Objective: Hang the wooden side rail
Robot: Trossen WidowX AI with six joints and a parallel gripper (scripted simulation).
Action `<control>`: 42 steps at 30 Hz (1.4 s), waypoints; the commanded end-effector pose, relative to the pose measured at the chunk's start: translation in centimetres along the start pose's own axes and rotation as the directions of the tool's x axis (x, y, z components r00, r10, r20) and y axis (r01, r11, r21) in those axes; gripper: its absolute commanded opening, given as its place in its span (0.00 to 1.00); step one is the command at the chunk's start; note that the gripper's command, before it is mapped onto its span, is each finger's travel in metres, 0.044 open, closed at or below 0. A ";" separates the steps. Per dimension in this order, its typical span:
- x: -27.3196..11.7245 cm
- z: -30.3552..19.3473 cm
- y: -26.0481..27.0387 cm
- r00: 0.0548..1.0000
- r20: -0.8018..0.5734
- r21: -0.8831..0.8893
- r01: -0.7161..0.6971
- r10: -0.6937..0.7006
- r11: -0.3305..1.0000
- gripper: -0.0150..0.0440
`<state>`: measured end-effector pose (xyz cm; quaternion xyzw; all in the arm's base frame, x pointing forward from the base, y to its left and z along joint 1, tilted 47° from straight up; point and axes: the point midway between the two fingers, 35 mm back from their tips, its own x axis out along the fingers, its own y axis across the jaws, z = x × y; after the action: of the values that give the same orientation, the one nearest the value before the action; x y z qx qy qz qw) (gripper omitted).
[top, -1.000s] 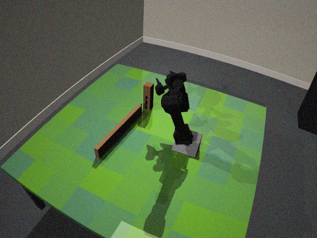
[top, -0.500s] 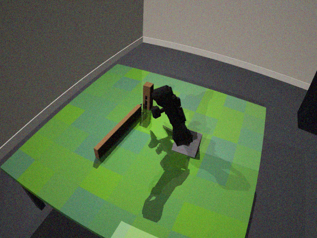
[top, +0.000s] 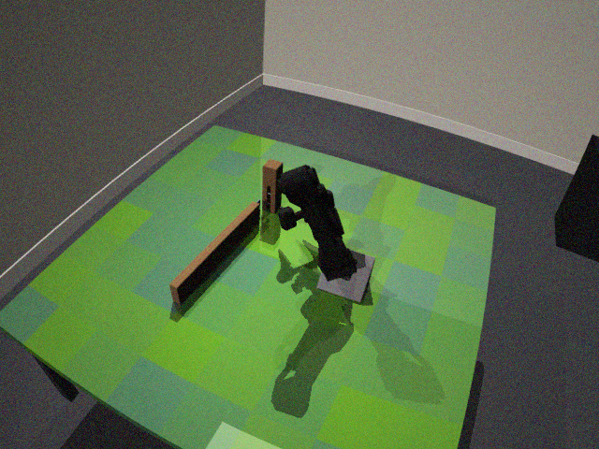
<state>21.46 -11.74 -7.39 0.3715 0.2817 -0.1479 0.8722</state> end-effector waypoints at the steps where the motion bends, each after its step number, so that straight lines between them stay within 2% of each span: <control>1: -0.1 -0.1 0.1 1.000 -0.002 0.004 -0.003 0.003 1.000 1.00; 5: 0.0 -0.1 0.0 1.000 -0.005 0.007 0.000 0.000 1.000 1.00; 8: 1.4 0.3 -0.4 0.998 -0.056 0.051 0.037 -0.034 0.998 1.00; 15: 3.9 2.2 0.3 0.966 -0.211 0.145 0.182 -0.149 0.973 1.00; 22: 3.2 4.7 3.6 0.894 -0.350 0.173 0.355 -0.280 0.919 1.00; 30: 1.4 5.7 5.9 0.846 -0.404 0.163 0.441 -0.348 0.883 1.00; 42: 1.4 5.7 5.9 0.845 -0.406 0.163 0.442 -0.349 0.882 1.00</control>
<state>27.32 -11.98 -2.77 0.4349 0.4842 -0.2772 0.7068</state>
